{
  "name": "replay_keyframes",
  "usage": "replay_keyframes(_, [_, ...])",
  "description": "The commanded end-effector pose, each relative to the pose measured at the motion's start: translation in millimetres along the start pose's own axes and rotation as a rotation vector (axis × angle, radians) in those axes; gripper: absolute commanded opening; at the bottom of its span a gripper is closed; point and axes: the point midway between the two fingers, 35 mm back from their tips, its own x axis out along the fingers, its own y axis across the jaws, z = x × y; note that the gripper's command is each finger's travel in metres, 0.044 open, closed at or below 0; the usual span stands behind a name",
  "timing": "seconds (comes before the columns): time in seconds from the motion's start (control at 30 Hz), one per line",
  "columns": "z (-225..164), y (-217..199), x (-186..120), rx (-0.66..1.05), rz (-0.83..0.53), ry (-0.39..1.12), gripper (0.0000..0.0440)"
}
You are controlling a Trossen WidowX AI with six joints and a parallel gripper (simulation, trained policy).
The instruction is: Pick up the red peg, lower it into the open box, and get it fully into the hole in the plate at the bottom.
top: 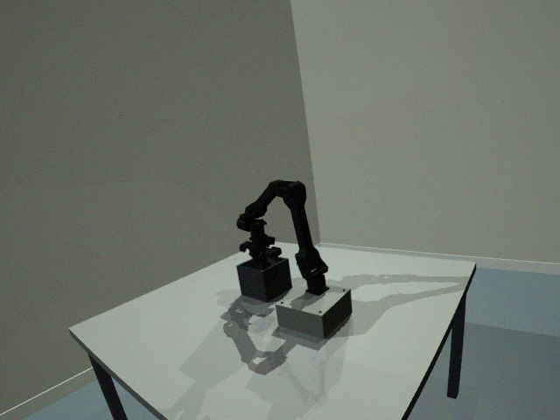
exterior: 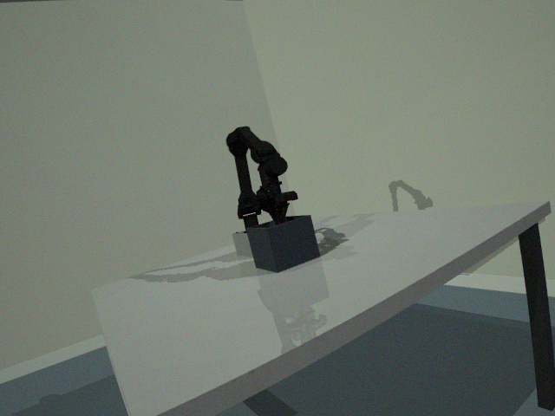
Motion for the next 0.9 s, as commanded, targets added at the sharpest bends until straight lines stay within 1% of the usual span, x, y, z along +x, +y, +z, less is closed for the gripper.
replay_keyframes(0.0, [3, -1, 11, -0.007, -0.012, 0.01, 0.0])
replay_keyframes(0.5, [9, 0, 44, -0.045, -0.041, 0.014, 0.0001])
replay_keyframes(0.6, [11, 0, 48, -0.055, -0.053, 0.01, 0.0029])
replay_keyframes(0.77, [10, -1, 55, -0.069, -0.078, 0.017, 0.0112])
replay_keyframes(0.87, [6, -1, 56, -0.065, -0.082, 0.045, 0.0113])
